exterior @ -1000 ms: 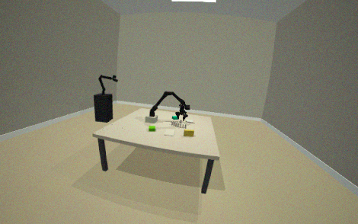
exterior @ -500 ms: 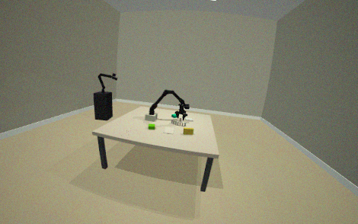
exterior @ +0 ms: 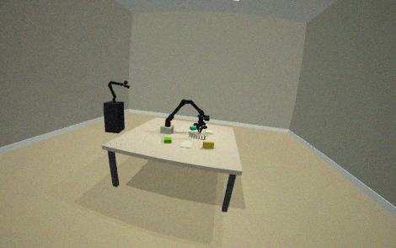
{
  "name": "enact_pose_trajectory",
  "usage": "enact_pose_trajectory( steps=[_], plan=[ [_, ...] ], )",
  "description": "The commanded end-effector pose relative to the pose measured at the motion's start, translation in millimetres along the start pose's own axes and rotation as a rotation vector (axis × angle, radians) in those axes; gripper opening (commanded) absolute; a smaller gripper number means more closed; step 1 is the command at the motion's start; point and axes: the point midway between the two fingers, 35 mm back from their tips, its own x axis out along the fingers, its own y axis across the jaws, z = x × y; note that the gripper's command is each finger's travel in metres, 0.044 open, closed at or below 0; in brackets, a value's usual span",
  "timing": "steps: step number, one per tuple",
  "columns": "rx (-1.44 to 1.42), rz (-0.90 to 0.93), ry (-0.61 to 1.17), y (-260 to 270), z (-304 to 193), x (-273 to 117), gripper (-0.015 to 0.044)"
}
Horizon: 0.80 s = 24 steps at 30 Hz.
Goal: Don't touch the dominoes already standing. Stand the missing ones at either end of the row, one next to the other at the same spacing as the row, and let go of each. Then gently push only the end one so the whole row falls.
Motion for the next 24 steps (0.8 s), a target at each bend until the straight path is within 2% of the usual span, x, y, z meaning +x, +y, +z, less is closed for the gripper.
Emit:
enact_pose_trajectory(
  steps=[1,8,13,17,24],
  plan=[
    [-0.002,0.003,-0.003,0.3,0.2,0.8,0.0107],
    [-0.002,0.002,-0.003,-1.2,1.8,-9.4,0.0107],
    [-0.001,0.001,-0.002,-4.8,4.9,-88.2,0.0107],
    [0.0,0.0,-0.001,-1.0,0.4,-131.4,0.0107],
    [0.07,0.0,0.0,0.5,-7.0,-135.7,0.0107]
  ],
)
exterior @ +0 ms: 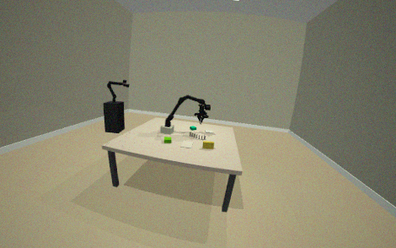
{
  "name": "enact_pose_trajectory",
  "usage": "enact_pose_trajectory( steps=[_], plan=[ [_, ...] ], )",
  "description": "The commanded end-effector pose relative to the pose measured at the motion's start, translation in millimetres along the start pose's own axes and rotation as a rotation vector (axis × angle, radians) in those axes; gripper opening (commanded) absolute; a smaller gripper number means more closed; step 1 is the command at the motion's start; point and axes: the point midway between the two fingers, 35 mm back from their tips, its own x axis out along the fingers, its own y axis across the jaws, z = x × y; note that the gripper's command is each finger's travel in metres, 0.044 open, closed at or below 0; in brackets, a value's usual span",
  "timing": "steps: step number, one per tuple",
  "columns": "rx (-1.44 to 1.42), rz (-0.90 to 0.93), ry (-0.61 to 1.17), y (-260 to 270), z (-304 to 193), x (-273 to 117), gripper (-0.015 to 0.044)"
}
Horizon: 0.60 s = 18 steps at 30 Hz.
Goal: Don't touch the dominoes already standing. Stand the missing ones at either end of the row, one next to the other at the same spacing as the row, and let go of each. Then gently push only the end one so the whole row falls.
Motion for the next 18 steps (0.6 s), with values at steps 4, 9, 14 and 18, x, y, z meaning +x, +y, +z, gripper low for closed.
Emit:
enact_pose_trajectory(
  steps=[4,9,14,18],
  plan=[
    [0.471,0.006,0.013,11.3,-48.6,-9.6,0.0107],
    [1.013,0.003,0.018,32.0,-101.3,-9.8,0.0107],
    [1.414,-0.001,0.023,52.8,-138.1,-4.0,0.0107],
    [1.495,-0.002,0.024,57.4,-145.1,-2.2,0.0107]
  ],
)
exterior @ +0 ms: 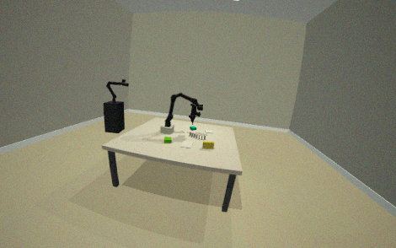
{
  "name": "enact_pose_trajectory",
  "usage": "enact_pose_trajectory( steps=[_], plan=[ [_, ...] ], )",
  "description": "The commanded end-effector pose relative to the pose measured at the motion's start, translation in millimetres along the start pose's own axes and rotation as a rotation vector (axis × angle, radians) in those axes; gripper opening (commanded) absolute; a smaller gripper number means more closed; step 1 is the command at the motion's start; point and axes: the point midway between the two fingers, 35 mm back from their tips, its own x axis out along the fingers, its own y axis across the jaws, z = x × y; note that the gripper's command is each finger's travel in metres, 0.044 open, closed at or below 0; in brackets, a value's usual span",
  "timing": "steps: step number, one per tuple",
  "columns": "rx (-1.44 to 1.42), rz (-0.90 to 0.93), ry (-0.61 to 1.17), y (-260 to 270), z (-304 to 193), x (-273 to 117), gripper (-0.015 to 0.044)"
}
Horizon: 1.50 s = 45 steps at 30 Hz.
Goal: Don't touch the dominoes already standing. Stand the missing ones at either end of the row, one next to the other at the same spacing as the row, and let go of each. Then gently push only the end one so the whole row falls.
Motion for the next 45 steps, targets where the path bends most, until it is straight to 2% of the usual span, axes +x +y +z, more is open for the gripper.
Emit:
enact_pose_trajectory(
  steps=[1,13,35,45],
  plan=[
    [0.413,0.011,-0.009,-22.8,-38.6,4.5,0.0107],
    [0.413,0.011,-0.009,-22.6,-37.6,8.4,0.0107],
    [0.413,0.01,-0.009,-21.7,-36.8,131.5,0.0107],
    [0.413,0.01,-0.009,-21.8,-37.8,135.0,0.0107]
  ],
)
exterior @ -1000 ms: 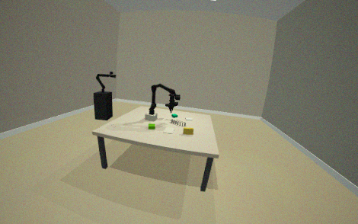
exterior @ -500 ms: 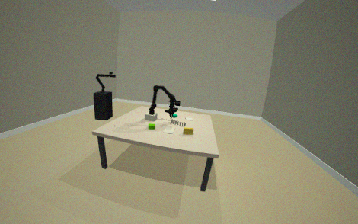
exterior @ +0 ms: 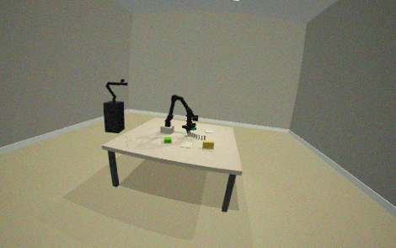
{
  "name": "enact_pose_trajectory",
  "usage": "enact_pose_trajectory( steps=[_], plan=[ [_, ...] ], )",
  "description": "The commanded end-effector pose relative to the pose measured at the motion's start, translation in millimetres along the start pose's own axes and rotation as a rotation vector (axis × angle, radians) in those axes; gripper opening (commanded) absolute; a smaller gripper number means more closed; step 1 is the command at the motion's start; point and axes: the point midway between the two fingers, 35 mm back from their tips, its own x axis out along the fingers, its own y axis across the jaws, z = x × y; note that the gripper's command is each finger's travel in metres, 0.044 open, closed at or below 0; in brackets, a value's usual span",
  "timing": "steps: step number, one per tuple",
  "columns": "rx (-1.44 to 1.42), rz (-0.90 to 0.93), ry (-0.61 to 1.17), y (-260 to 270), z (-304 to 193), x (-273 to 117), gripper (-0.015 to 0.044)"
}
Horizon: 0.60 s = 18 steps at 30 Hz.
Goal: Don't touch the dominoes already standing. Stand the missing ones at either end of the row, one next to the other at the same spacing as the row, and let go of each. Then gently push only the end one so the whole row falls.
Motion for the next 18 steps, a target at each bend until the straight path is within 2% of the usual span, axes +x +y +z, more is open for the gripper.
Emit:
enact_pose_trajectory(
  steps=[1,4,16,18],
  plan=[
    [-0.002,0.0,0.007,-0.5,-1.8,2.6,0.0107],
    [-0.002,0.0,0.007,-0.5,-1.8,2.6,0.0107],
    [-0.002,0.0,0.007,-0.5,-1.8,2.6,0.0422],
    [-0.002,0.0,0.007,-0.5,-1.8,2.6,0.044]
  ],
)
